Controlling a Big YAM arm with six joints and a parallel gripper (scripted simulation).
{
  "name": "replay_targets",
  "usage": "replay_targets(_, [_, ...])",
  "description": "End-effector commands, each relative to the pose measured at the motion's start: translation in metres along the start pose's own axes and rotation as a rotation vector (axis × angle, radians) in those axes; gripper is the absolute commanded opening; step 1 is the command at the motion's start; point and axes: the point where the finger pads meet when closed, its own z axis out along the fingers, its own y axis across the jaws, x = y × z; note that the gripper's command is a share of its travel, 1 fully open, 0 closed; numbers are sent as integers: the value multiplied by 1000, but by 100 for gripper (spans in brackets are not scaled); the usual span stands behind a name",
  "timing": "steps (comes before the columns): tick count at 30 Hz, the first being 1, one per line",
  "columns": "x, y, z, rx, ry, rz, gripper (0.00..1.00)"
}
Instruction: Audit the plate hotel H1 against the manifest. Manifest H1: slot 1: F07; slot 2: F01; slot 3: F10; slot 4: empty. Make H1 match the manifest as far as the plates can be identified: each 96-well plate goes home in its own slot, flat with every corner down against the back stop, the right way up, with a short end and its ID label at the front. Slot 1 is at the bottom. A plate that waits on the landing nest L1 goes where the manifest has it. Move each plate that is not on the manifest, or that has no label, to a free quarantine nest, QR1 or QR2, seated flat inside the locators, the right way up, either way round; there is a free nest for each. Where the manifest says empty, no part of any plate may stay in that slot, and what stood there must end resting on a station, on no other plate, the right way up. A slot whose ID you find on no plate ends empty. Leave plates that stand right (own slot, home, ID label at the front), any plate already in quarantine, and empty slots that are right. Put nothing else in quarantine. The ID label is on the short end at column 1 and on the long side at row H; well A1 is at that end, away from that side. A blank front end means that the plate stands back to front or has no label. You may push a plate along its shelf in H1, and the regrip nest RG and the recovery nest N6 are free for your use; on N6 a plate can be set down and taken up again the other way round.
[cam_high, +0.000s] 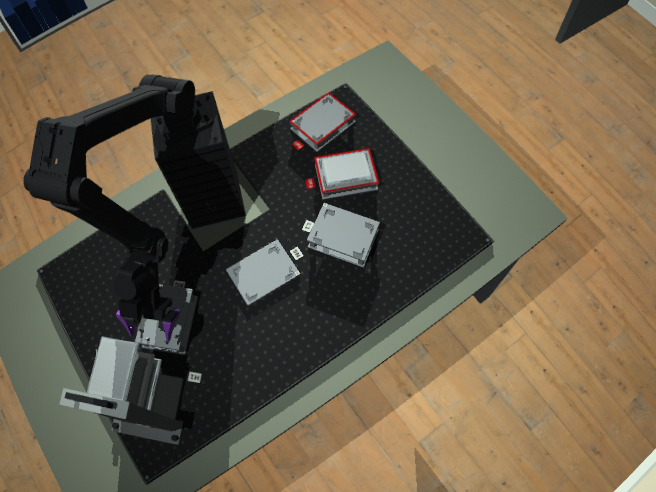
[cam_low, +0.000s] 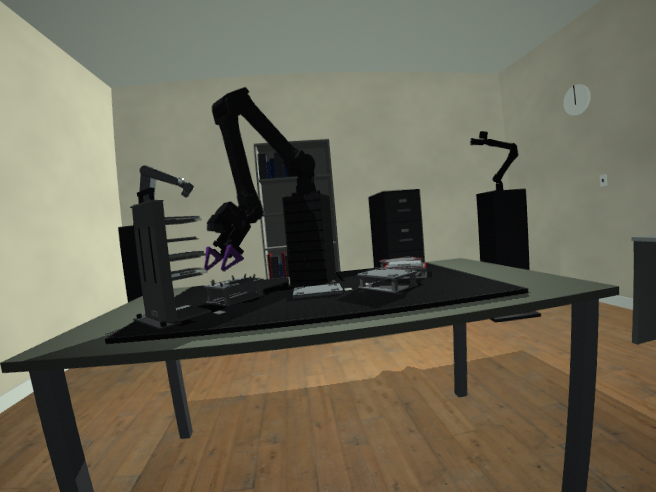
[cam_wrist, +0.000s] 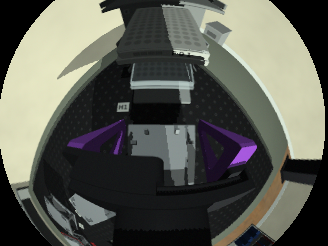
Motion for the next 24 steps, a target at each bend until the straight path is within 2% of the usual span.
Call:
replay_targets(1, [-24,1,1,1,-35,8,100])
replay_targets(24, [-48,3,21,-2,-40,5,100])
